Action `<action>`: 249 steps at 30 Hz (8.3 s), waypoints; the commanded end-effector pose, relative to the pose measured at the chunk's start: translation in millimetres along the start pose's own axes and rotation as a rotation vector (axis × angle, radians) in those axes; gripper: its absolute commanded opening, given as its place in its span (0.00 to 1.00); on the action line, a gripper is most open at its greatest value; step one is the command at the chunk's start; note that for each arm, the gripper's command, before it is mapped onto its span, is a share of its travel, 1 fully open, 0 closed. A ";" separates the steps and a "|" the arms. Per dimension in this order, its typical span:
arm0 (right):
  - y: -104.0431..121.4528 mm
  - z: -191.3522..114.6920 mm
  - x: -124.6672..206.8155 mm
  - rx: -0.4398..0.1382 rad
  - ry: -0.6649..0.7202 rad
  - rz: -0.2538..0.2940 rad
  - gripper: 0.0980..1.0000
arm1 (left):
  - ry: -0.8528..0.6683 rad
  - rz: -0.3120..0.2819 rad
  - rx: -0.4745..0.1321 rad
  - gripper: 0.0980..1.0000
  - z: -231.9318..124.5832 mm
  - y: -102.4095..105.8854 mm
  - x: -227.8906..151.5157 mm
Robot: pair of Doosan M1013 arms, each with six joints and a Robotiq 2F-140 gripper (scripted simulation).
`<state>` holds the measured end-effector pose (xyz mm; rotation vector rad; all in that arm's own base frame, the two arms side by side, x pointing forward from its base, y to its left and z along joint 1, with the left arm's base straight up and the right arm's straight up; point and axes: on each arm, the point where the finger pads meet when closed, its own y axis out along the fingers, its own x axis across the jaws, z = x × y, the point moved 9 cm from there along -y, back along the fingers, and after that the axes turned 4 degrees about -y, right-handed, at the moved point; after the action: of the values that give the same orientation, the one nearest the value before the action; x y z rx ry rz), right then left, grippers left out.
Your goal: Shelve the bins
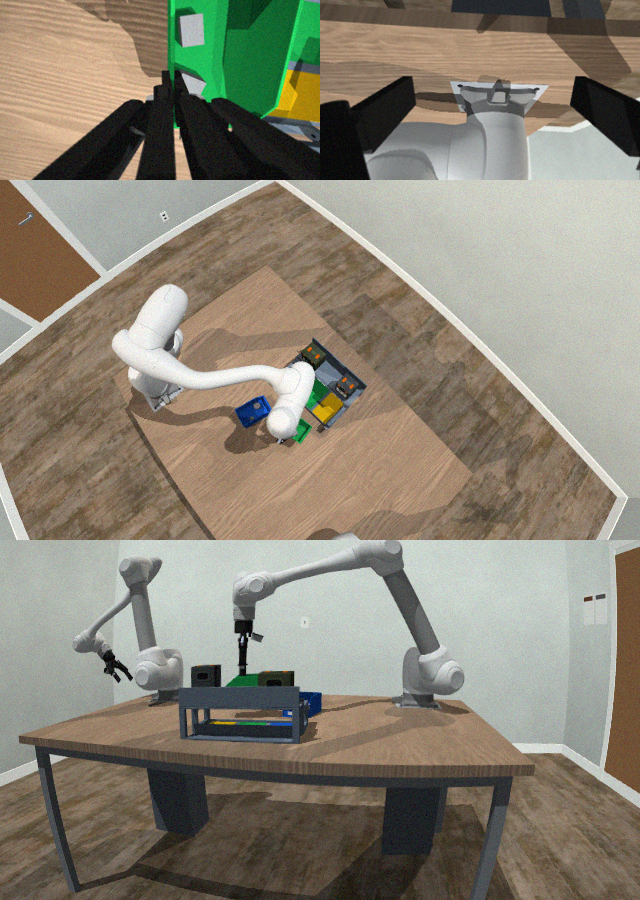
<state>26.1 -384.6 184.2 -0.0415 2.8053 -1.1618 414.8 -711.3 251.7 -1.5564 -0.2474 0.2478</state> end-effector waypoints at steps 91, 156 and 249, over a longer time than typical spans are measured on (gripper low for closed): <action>-0.5 -0.1 -0.1 0.001 0.000 0.000 1.00 | 0.118 -0.001 -0.002 0.00 8.0 -1.3 3.3; -0.5 -0.1 -0.1 0.001 0.000 0.000 1.00 | 0.466 -0.001 -0.001 0.00 32.4 -1.3 12.7; -0.5 -0.1 -0.1 0.001 0.000 0.000 1.00 | 1.148 -0.002 -0.001 0.00 80.1 -1.3 31.1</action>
<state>26.1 -384.6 184.2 -0.0415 2.8053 -1.1618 419.2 -626.3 251.9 -1.4740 0.6409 -0.6406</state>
